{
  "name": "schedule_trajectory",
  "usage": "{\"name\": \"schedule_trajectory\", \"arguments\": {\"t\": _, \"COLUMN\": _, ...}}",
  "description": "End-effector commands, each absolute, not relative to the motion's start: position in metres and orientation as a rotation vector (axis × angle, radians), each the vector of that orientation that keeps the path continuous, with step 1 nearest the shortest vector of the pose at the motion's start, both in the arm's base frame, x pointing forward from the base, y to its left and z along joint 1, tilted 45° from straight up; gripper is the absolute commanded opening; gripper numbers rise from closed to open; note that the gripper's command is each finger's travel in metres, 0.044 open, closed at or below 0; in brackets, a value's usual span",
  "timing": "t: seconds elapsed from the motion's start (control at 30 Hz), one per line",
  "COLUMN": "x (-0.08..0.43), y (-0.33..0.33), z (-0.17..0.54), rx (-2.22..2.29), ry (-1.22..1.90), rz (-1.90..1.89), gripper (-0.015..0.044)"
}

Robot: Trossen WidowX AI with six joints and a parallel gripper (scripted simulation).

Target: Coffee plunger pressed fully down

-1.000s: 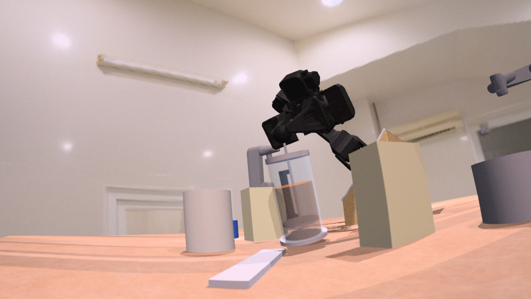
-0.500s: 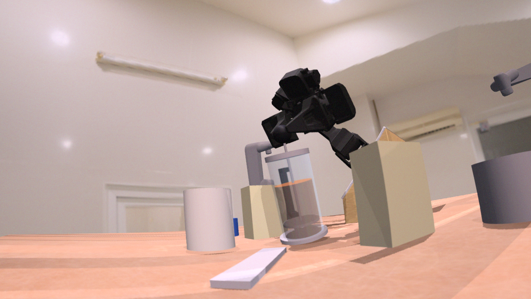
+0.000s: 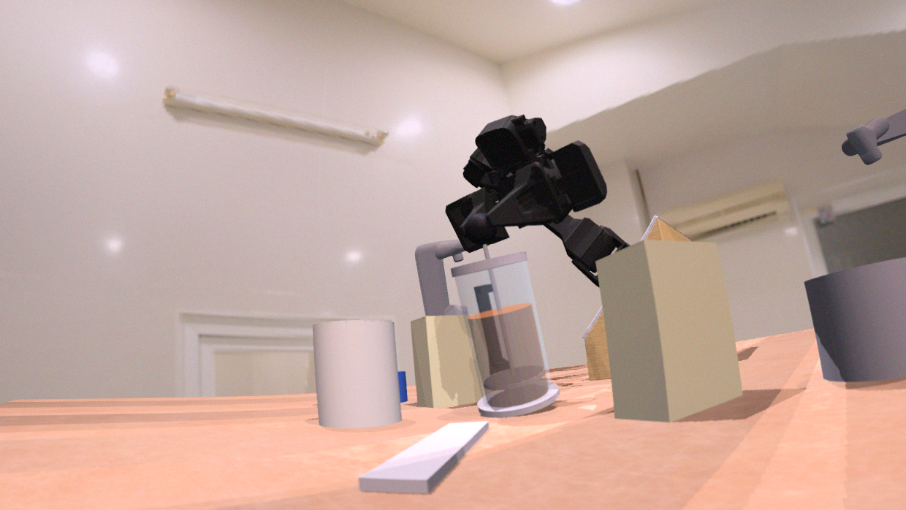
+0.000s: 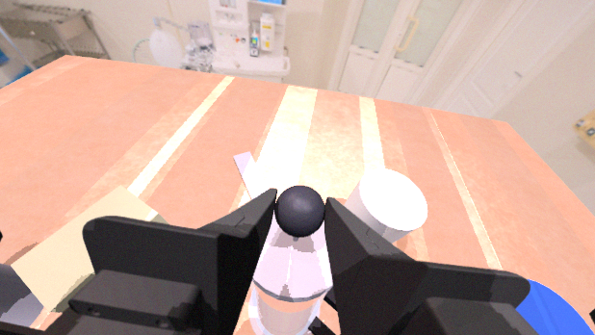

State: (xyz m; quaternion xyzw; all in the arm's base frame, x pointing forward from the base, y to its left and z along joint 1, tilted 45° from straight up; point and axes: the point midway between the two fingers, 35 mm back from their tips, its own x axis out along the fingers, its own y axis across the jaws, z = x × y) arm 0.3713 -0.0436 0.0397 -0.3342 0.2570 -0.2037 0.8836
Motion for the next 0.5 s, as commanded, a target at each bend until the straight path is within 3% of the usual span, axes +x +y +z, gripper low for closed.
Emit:
{"name": "schedule_trajectory", "arguments": {"t": 0.0, "x": 0.3712, "y": -0.0436, "z": 0.0397, "rx": -0.696, "ry": 0.535, "rz": -0.424, "gripper": 0.0119}}
{"name": "schedule_trajectory", "arguments": {"t": 0.17, "x": 0.3712, "y": -0.0436, "z": 0.0397, "rx": -0.696, "ry": 0.535, "rz": -0.424, "gripper": 0.0119}}
{"name": "schedule_trajectory", "arguments": {"t": 0.47, "x": 0.3712, "y": -0.0436, "z": 0.0397, "rx": -0.696, "ry": 0.535, "rz": -0.424, "gripper": 0.0355}}
